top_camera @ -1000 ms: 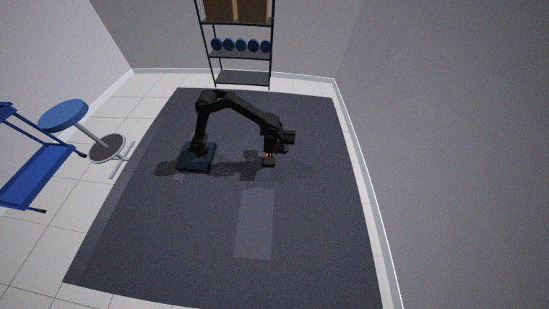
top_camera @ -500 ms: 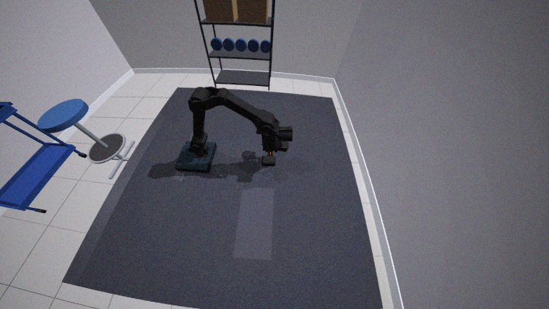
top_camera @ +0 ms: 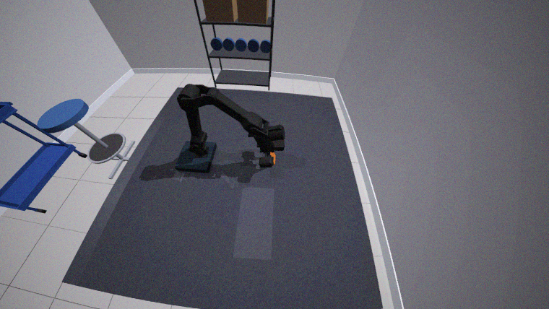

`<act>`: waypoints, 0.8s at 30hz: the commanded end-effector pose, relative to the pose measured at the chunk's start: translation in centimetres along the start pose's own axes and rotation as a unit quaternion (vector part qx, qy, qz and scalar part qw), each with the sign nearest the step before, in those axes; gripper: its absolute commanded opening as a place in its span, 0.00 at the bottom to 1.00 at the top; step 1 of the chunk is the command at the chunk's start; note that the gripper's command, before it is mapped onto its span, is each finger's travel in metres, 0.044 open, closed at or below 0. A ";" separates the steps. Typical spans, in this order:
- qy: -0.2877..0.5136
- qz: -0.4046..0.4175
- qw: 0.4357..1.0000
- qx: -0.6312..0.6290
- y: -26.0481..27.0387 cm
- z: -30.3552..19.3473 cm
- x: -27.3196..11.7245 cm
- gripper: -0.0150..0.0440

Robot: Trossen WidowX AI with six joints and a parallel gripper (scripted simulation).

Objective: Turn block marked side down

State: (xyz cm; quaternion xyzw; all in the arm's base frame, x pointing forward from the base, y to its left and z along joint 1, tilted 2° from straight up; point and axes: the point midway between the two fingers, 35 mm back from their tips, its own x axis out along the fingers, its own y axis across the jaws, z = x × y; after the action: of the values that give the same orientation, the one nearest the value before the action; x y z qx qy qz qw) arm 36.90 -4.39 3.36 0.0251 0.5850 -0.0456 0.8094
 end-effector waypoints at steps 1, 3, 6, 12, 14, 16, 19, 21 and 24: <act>-0.033 0.002 0.999 0.000 0.1 0.0 -0.2 0.25; -0.048 0.002 0.999 0.000 0.1 -0.1 -0.2 0.25; -0.071 0.002 0.998 0.000 0.1 -0.2 -0.2 0.25; -0.115 0.002 0.993 0.000 0.1 -0.6 -0.4 0.25; -0.129 0.002 0.992 0.000 0.1 -0.7 -0.5 0.25; -0.134 0.002 0.991 0.000 0.1 -0.8 -0.5 0.25; -0.135 0.002 0.991 0.000 0.1 -0.8 -0.4 0.25; -0.144 0.002 0.990 0.000 0.1 -0.6 0.0 0.25; -0.165 0.002 0.986 0.000 0.1 -0.4 0.9 0.25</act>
State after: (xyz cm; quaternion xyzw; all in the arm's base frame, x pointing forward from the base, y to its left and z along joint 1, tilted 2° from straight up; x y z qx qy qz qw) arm 36.60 -4.37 3.14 0.0195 0.4552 -0.0501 0.8888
